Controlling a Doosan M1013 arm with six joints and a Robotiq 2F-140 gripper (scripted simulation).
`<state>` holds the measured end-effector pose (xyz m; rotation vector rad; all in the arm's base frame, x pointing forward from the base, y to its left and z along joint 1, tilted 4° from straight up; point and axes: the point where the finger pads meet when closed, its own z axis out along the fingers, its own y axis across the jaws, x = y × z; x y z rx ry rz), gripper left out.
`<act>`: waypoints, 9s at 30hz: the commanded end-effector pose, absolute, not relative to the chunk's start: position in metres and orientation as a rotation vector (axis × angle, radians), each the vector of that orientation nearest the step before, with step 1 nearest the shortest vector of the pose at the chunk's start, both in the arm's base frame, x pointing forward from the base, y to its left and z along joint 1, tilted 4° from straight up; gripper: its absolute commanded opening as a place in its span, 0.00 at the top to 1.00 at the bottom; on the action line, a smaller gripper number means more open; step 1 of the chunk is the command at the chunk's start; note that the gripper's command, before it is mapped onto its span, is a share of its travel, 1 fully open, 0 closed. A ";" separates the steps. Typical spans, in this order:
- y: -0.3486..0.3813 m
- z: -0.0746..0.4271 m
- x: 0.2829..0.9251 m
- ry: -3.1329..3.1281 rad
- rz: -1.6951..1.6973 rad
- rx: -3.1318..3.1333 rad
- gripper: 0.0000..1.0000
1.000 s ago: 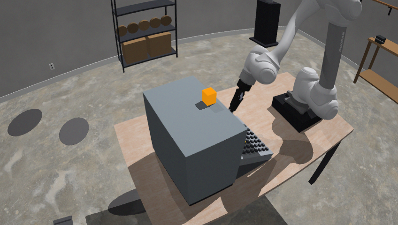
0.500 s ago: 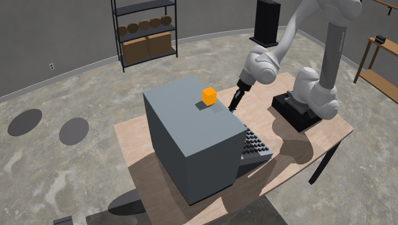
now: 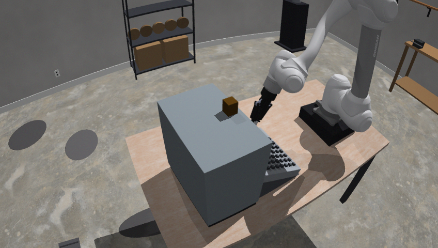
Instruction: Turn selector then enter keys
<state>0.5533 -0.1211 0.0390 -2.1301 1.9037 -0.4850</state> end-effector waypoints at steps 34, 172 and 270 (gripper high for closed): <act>-0.121 0.039 0.553 2.083 -0.444 -1.918 1.00; -0.108 0.084 0.533 2.077 -0.446 -1.926 1.00; -0.029 0.032 0.554 2.030 -0.457 -1.985 1.00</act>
